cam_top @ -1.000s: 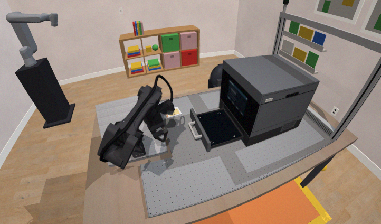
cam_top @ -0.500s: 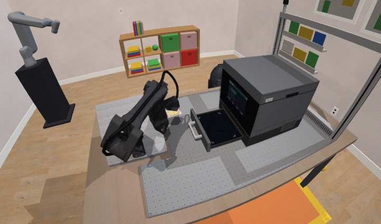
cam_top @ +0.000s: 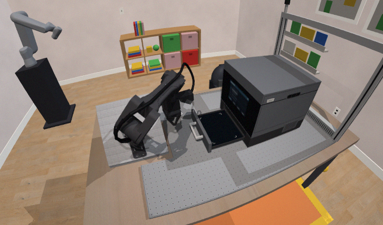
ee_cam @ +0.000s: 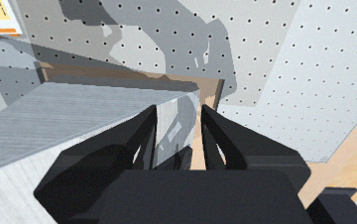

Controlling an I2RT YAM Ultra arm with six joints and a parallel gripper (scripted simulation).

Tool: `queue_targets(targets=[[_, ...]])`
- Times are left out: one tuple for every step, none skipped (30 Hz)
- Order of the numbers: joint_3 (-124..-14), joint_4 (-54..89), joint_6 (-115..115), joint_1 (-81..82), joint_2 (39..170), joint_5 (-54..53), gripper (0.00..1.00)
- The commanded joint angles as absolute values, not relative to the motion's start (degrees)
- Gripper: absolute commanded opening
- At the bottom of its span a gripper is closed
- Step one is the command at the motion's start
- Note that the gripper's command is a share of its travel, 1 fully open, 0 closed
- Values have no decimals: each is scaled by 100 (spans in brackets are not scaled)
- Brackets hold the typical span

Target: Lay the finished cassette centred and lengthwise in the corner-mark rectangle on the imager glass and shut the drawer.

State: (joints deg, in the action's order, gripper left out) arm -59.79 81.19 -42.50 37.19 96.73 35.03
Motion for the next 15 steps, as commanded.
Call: queue_targets(targets=[[-6444, 8109, -4372, 3578, 10085, 3510, 35], [-6547, 8030, -4361, 3541, 10186, 3548, 35], [-6646, 7989, -4327, 3508, 10284, 3582, 35], [-6744, 7969, -4214, 3476, 10382, 3598, 35], [-6844, 7951, -4180, 3444, 10479, 3614, 35], [-6998, 8111, -4365, 3360, 10632, 3524, 35], [-7098, 8013, -4355, 3322, 10732, 3563, 35], [-7193, 7941, -4291, 3289, 10826, 3599, 35], [-7288, 7919, -4207, 3255, 10922, 3615, 35], [-7444, 8085, -4397, 3176, 11072, 3504, 35], [-7444, 8085, -4397, 3176, 11072, 3504, 35], [-7444, 8085, -4397, 3176, 11072, 3504, 35], [-7570, 8075, -4388, 3133, 11196, 3549, 35], [-7652, 7949, -4317, 3100, 11281, 3599, 35], [-7735, 7894, -4239, 3069, 11366, 3615, 35]])
